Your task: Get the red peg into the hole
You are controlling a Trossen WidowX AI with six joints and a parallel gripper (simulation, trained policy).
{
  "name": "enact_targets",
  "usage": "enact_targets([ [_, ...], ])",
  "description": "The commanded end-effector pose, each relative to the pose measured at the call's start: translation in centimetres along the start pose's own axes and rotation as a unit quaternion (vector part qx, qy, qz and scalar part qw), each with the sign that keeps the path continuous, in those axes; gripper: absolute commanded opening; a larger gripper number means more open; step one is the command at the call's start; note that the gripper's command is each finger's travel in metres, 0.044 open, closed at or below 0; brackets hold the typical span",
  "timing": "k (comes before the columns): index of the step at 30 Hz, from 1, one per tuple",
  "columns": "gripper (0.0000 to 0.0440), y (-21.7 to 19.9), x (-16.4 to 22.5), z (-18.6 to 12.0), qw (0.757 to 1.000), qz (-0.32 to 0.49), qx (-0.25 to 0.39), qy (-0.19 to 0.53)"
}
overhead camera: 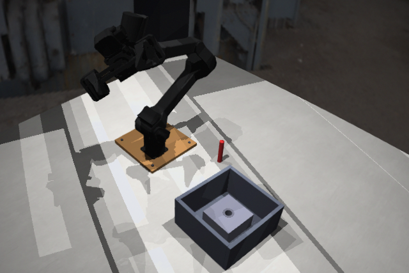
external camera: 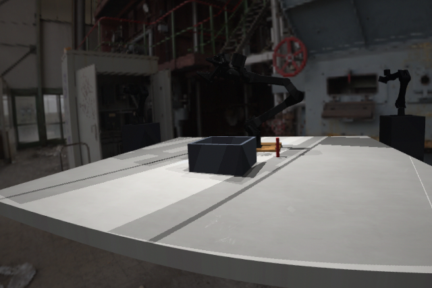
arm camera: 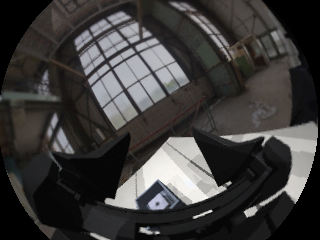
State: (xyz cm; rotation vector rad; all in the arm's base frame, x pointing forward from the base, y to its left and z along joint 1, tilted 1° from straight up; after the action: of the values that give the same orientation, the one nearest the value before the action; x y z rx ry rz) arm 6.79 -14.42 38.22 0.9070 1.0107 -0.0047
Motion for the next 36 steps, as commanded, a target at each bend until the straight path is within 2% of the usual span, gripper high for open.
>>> enact_targets([
  [1, 0.044, -0.4, 0.6, 1.1, 0.999, 0.028, 0.016, 0.021],
  [9, 0.044, -1.2, 3.7, 3.7, 0.988, 0.095, 0.071, 0.102],
  [17, 0.044, -1.0, 7.8, 5.3, 0.962, 0.129, 0.132, 0.203],
  [26, 0.044, 0.4, 12.8, 5.3, 0.917, 0.127, 0.193, 0.325],
  [36, 0.044, 2.9, 17.9, 3.5, 0.854, 0.087, 0.246, 0.45],
])
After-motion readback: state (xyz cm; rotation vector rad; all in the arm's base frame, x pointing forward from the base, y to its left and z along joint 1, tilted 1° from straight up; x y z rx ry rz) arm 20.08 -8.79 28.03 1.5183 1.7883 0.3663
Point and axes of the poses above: the point midway between the two fingers, 35 mm back from their tips, its own z axis out along the fingers, its own y axis across the jaws, x = y × z, the point moved 6 cm from there along -z, back along the fingers, and after that the axes turned 10 degrees about z, right-handed, at the moved point
